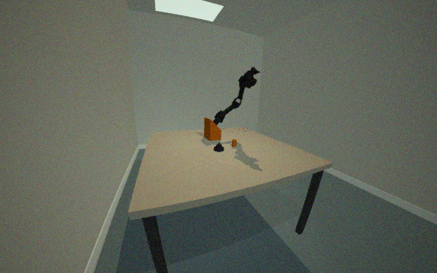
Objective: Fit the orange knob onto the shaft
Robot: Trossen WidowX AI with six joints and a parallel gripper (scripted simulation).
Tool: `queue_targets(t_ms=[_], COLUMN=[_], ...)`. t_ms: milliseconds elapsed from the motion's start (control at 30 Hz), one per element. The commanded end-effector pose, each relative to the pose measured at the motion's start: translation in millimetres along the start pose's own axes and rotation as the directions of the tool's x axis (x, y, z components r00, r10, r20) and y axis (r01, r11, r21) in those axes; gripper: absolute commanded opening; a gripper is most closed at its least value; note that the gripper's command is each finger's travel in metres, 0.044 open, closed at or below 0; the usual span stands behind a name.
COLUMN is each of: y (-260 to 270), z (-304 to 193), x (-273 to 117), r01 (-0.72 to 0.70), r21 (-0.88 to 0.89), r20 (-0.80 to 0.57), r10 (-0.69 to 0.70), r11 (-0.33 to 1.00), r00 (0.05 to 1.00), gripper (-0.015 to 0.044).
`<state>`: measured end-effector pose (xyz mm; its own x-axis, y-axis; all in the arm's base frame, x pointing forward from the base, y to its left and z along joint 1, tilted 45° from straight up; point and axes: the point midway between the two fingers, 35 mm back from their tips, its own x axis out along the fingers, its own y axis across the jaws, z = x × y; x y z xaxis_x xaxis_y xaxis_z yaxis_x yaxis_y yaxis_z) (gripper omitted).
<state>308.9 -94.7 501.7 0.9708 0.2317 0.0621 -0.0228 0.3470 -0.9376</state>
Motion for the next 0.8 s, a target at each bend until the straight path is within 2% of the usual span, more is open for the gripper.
queue_targets(t_ms=[0, 167, 400, 567, 767], y=[58.0, 139.6, 260.5, 343.4, 429.4], z=[-28.6, -43.7, -38.0, -20.6, 9.0], x=[33.3, 63.7, 79.9, 68.8, 31.0], r01=[-0.155, -0.331, -0.452, -0.404, -0.198], r21=[0.275, 0.569, 0.832, 0.915, 0.93], r20=[0.008, 0.054, 0.161, 0.251, 0.353], r10=[0.159, 0.367, 0.64, 0.793, 0.901], r11=[0.949, 0.753, 0.322, -0.006, -0.309], r00=[0.987, 0.929, 0.752, 0.555, 0.254], gripper=[0.044, 0.044, 0.044, 0.044, 0.044])
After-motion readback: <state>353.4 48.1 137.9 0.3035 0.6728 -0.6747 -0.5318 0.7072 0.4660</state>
